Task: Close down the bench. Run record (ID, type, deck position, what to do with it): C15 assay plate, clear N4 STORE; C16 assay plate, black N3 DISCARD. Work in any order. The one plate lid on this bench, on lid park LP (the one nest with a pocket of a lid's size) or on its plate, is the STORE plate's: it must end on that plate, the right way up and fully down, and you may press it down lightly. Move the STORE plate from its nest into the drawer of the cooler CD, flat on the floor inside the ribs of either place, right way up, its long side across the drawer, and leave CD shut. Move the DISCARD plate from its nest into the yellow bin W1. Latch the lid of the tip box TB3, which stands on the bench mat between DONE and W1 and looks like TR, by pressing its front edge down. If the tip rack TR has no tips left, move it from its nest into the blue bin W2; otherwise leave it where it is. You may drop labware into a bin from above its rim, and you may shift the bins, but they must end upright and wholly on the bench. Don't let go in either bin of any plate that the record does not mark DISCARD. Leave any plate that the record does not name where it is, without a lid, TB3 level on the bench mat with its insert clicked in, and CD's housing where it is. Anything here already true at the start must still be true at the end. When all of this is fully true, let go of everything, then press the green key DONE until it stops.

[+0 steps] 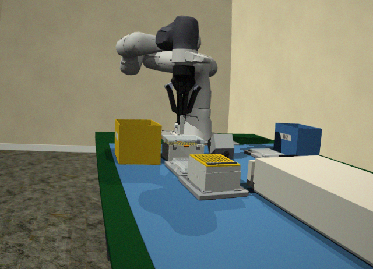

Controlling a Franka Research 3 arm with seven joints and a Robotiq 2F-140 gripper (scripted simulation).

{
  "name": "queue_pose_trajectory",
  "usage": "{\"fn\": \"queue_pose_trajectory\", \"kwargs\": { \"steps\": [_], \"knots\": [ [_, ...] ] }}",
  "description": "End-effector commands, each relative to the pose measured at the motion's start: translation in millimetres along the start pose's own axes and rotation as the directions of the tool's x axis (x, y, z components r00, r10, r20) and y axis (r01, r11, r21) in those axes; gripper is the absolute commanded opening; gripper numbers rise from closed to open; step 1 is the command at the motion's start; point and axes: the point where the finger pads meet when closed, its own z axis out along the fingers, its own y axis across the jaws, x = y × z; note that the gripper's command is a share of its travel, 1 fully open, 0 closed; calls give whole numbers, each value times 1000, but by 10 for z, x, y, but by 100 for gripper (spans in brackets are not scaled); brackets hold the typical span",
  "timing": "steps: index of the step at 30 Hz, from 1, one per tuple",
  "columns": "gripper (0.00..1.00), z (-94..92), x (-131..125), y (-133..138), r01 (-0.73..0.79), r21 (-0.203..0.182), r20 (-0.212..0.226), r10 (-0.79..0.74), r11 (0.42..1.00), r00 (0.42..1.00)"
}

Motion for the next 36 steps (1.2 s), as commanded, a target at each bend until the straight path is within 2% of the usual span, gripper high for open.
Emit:
{"fn": "queue_pose_trajectory", "kwargs": {
  "steps": [1,36],
  "knots": [
    [0,37,19,5,-2,-2,-8,2,1000,1000],
    [0,124,19,5,-2,-2,-8,2,1000,1000]
  ]
}}
